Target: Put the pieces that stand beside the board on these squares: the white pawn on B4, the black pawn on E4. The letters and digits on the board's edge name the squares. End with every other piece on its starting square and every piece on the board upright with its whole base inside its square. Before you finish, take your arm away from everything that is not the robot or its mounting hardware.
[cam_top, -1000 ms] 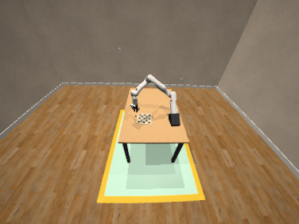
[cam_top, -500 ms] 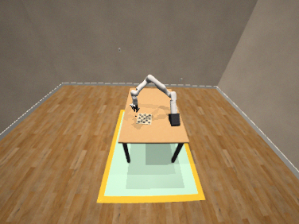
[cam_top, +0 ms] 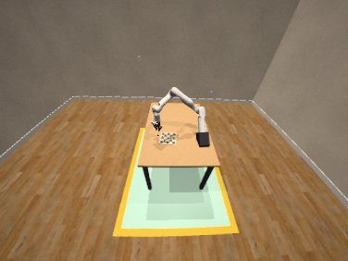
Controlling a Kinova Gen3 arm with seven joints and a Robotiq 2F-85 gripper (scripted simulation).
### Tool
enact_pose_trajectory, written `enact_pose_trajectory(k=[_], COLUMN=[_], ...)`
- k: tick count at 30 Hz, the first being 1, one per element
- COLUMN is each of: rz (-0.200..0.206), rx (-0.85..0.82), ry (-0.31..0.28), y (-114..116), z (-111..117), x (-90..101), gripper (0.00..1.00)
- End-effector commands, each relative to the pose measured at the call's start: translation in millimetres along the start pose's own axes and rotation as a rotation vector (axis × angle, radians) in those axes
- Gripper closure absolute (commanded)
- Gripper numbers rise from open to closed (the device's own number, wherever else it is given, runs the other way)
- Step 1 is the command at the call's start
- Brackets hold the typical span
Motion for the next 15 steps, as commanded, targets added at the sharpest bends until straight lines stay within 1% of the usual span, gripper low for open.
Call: enact_pose_trajectory(k=[1,5,15], rz=[0.000,0.000,0.000], rx=[0.000,0.000,0.000], ry=[0.000,0.000,0.000], y=[0,0,0], z=[0,0,0], x=[-2.0,-4.2,-18.5], gripper=[0.66,0.66,0.66])
Point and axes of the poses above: the point where the finger pads meet when closed, its own x axis back along the fingers, its own y axis across the jaws, z = x × y, the point moved 5 cm from there along x, back along the fingers, and after that the axes turned 15 degrees about -x, right-handed, at the moved point
